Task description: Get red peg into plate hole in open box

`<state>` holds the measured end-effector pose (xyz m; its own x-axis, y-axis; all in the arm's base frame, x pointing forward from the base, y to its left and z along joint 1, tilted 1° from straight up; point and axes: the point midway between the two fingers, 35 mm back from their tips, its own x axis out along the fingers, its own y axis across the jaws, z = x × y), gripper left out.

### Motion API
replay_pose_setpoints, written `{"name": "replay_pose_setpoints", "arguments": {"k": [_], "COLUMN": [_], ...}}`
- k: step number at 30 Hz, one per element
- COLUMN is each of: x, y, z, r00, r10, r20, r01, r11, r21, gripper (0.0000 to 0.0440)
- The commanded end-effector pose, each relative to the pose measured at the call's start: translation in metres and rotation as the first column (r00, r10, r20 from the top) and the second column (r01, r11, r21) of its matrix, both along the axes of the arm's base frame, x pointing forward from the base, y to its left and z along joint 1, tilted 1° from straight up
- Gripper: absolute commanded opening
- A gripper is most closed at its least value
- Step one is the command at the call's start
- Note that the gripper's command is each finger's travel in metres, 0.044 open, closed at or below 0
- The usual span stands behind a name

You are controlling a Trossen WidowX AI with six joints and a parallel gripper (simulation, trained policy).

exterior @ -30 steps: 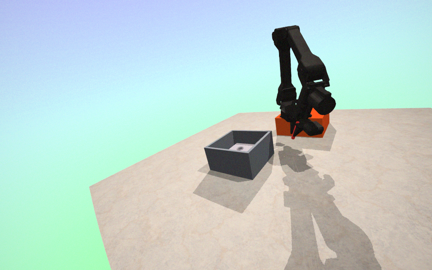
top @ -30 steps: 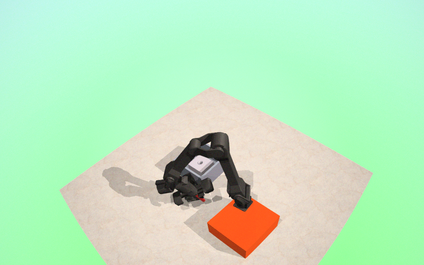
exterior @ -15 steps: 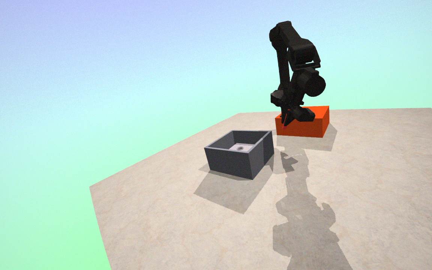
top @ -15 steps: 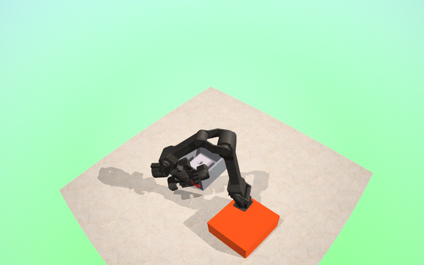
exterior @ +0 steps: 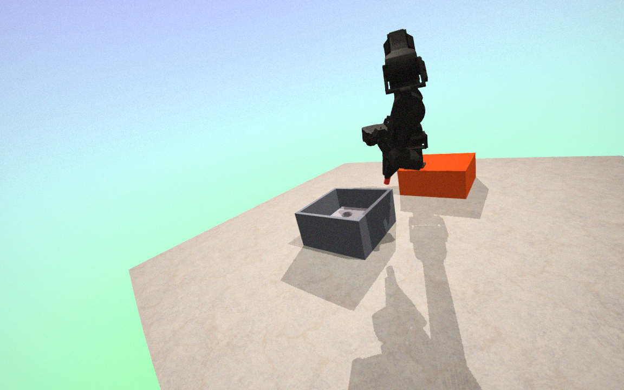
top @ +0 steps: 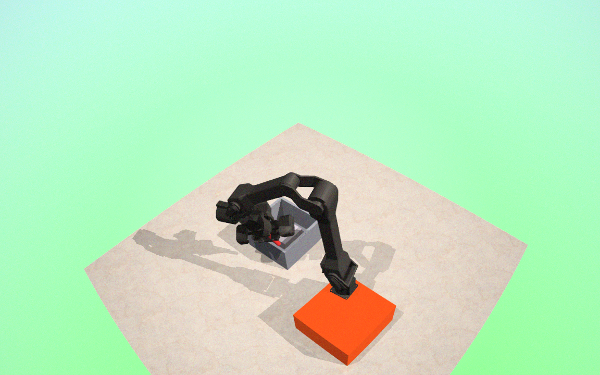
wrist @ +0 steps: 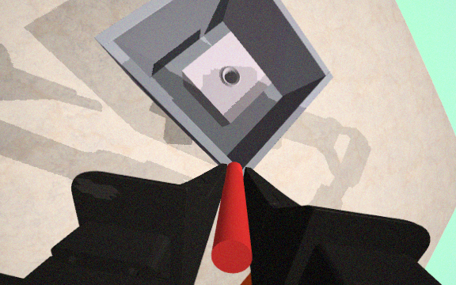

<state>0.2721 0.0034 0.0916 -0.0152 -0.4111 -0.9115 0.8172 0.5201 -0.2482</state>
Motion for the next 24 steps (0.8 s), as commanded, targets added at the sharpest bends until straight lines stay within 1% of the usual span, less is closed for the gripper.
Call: {"name": "replay_pose_setpoints", "arguments": {"k": [1,13,24], "x": [0.009,0.039,0.061], "y": [-0.014,-0.065,-0.099], "z": [0.001,-0.007,-0.032], "r00": [1.0,0.997,0.998], "r10": [-0.023,-0.069,-0.026], "r20": [0.014,0.044,0.052], "r01": [0.023,0.067,0.021], "r11": [1.0,0.997,0.995], "r21": [-0.001,0.035,0.097], "gripper": [0.0,0.0,0.0]}}
